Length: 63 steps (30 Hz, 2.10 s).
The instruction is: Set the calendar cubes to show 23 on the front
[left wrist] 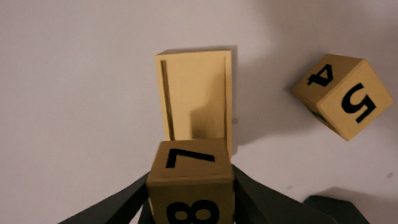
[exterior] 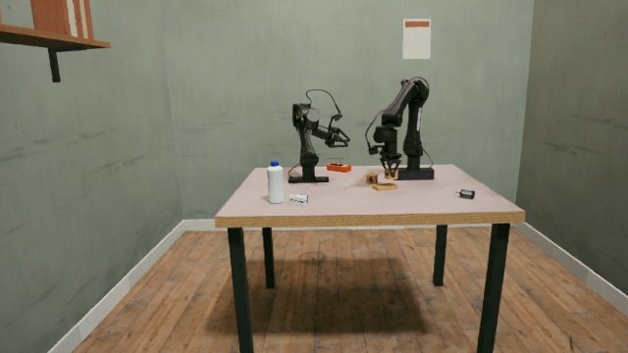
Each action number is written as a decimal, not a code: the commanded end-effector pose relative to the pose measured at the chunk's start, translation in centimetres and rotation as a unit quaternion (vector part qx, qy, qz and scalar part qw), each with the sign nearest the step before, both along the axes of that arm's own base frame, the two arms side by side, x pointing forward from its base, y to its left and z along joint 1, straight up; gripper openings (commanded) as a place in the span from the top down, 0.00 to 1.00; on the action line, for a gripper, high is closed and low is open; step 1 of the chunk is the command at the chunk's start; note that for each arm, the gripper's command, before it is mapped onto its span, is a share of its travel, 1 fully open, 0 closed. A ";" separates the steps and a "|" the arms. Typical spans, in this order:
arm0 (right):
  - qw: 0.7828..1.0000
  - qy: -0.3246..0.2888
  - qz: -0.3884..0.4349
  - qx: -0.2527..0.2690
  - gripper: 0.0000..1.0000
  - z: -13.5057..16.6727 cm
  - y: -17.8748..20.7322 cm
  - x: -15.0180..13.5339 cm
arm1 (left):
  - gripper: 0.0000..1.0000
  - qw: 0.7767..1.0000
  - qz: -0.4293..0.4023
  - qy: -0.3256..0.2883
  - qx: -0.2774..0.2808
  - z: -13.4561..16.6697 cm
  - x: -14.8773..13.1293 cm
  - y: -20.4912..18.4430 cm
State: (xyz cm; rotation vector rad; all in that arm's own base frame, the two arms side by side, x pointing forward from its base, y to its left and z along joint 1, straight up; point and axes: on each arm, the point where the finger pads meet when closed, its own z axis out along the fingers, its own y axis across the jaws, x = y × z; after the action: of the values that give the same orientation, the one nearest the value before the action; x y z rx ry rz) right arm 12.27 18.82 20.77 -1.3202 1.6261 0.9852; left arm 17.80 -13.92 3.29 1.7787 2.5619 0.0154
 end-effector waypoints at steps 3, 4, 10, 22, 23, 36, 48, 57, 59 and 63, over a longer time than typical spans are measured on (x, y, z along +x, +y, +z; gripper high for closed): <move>1.000 0.001 0.002 0.006 0.00 0.9 0.0 0.1 | 0.60 1.000 -0.002 0.001 -0.007 -0.9 0.0 0.0; 1.000 0.001 0.002 0.006 0.00 0.9 0.0 0.1 | 0.60 1.000 -0.002 0.011 0.001 -1.1 -0.5 0.4; 1.000 0.001 0.002 0.006 0.00 0.9 0.0 0.1 | 0.60 1.000 -0.001 0.013 0.002 -1.1 -0.6 0.5; 1.000 0.001 0.002 0.006 0.00 0.9 0.0 0.1 | 0.60 1.000 -0.005 0.013 0.002 -2.3 -0.5 -0.4; 1.000 0.001 0.002 0.006 0.00 0.9 0.0 0.1 | 0.60 1.000 -0.005 0.013 0.002 -2.3 -0.5 -0.4; 1.000 0.002 0.005 0.006 0.00 0.6 0.0 -0.2 | 0.60 1.000 0.003 0.016 0.000 -2.3 -0.7 -0.5; 1.000 0.002 0.005 0.006 0.00 0.6 0.0 -0.2 | 0.60 1.000 -0.003 0.000 -0.010 -3.3 0.0 -1.0; 1.000 0.002 0.005 0.006 0.00 0.6 0.0 -0.2 | 0.60 1.000 -0.004 0.008 -0.005 -5.0 -0.3 -0.7; 1.000 0.002 0.005 0.006 0.00 0.6 0.0 -0.2 | 0.60 1.000 -0.006 0.014 0.000 -5.4 -0.6 -0.4; 1.000 0.002 0.005 0.006 0.00 0.6 0.0 -0.2 | 0.60 1.000 -0.005 0.016 0.000 -4.6 -0.4 -0.6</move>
State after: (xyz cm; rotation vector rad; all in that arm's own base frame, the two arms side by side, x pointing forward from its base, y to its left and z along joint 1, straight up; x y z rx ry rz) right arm 12.25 18.82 20.76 -1.3212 1.6256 0.9857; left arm 17.78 -14.41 -0.31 1.7848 2.5599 0.0099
